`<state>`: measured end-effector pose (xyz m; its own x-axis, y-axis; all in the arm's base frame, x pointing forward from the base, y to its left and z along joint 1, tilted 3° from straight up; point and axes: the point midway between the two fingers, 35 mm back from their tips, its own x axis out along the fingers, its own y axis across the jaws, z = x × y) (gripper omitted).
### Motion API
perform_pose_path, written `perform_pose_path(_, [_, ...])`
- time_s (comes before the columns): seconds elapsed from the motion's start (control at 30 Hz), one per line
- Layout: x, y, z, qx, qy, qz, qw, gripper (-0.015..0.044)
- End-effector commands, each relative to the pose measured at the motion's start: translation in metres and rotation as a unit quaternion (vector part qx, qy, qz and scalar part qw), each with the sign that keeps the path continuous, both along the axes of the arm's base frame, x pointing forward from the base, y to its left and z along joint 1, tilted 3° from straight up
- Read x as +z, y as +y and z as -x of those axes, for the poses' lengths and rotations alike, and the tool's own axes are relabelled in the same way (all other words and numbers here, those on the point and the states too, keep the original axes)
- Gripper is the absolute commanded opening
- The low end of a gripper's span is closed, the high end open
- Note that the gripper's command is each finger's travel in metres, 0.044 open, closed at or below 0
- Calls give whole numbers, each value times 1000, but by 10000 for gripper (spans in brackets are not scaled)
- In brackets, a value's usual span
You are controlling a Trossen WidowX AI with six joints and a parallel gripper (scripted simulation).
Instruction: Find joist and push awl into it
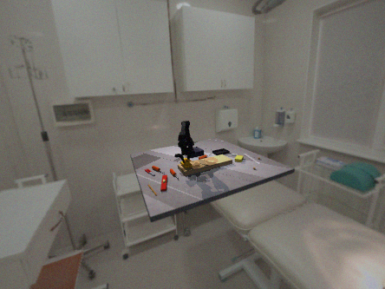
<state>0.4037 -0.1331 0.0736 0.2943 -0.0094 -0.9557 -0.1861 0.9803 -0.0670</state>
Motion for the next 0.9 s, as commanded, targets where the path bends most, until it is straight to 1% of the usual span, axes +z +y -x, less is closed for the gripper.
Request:
perform_pose_path(0.0, [-7, 0, 0, 2, 0, 1, 1000, 0])
perform_pose_path(0.3, [-10, 0, 1, 2, 0, 1, 1000, 0])
perform_pose_path(0.87, [-13, 32, 7, 2, 0, -1, 1000, 0])
